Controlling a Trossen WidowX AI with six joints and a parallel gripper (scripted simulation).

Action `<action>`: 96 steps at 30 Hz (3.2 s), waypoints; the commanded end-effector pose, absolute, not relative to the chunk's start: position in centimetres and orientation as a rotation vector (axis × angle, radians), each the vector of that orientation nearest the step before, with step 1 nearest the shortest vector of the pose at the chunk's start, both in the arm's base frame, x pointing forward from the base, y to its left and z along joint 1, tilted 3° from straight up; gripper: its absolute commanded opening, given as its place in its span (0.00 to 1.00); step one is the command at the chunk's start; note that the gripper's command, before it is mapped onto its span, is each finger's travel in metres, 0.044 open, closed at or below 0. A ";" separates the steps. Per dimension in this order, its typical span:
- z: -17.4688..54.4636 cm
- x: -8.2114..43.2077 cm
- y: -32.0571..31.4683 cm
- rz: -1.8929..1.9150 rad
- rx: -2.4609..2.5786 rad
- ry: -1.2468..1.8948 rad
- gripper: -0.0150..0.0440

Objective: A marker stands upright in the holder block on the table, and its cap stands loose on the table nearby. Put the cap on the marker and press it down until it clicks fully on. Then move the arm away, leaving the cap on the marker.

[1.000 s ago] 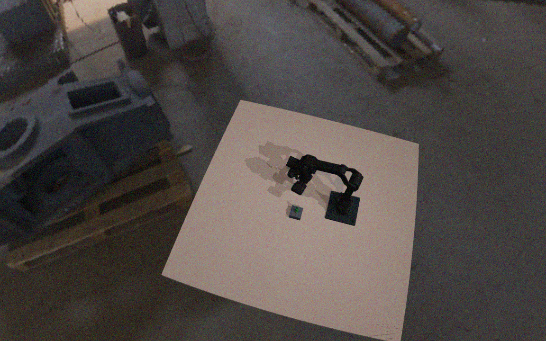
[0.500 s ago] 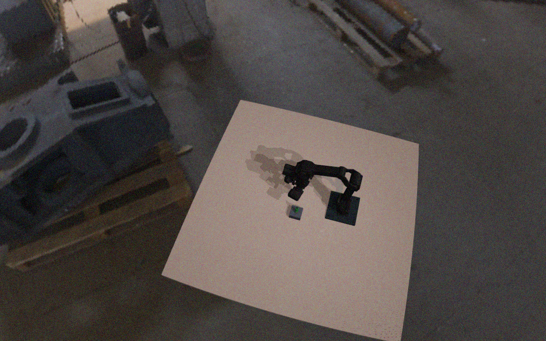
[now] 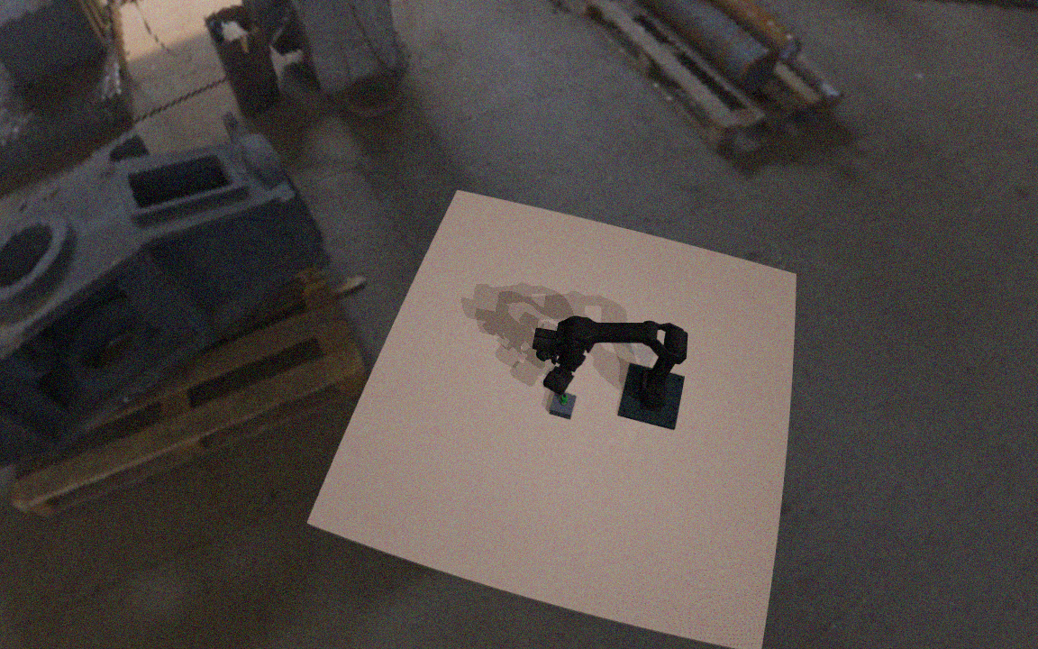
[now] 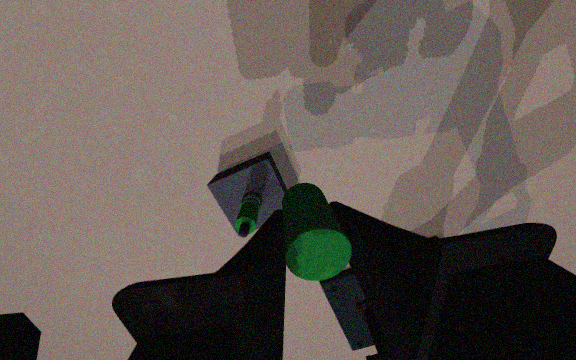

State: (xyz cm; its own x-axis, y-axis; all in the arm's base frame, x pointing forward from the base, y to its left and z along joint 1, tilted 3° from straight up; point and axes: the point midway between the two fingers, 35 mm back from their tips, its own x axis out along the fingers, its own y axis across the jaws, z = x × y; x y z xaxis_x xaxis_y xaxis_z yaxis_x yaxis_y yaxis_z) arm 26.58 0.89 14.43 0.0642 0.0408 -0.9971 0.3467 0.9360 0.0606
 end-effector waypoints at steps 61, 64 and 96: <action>10.0 26.3 6.2 -0.237 0.326 1.501 0.25; 10.0 26.3 6.2 -0.237 0.326 1.501 0.25; 16.7 26.0 6.0 -0.232 0.324 1.502 1.00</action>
